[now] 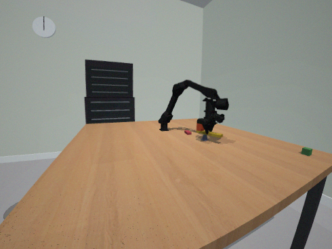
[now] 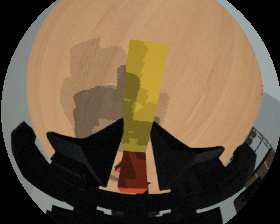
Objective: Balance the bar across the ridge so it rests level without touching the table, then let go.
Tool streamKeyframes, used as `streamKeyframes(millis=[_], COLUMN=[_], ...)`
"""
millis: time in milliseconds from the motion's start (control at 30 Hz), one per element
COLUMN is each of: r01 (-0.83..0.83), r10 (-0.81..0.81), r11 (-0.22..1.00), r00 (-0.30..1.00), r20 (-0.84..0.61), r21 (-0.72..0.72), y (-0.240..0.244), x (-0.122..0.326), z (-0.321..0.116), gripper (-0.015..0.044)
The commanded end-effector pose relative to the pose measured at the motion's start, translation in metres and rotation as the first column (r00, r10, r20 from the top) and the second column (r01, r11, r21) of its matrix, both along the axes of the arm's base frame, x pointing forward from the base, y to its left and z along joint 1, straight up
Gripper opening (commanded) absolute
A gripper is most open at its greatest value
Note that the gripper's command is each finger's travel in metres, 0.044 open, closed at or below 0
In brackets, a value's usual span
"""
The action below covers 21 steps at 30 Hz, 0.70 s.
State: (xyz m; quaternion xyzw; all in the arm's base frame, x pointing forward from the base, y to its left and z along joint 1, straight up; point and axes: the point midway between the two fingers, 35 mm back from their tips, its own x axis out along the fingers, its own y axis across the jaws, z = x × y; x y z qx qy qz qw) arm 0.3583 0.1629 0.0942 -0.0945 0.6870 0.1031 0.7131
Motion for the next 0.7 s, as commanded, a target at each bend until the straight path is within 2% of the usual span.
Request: streamKeyframes(millis=[0,667], r01=[0.000,0.000], r10=[0.000,0.000], r11=[1.000,1.000], r00=[1.000,1.000], r20=[-0.001,-0.001], r21=[-0.002,-0.002], y=[-0.0002,-0.0001], x=[0.0001,0.0004], z=[-0.0029,-0.0045], gripper=[0.0000,0.0000])
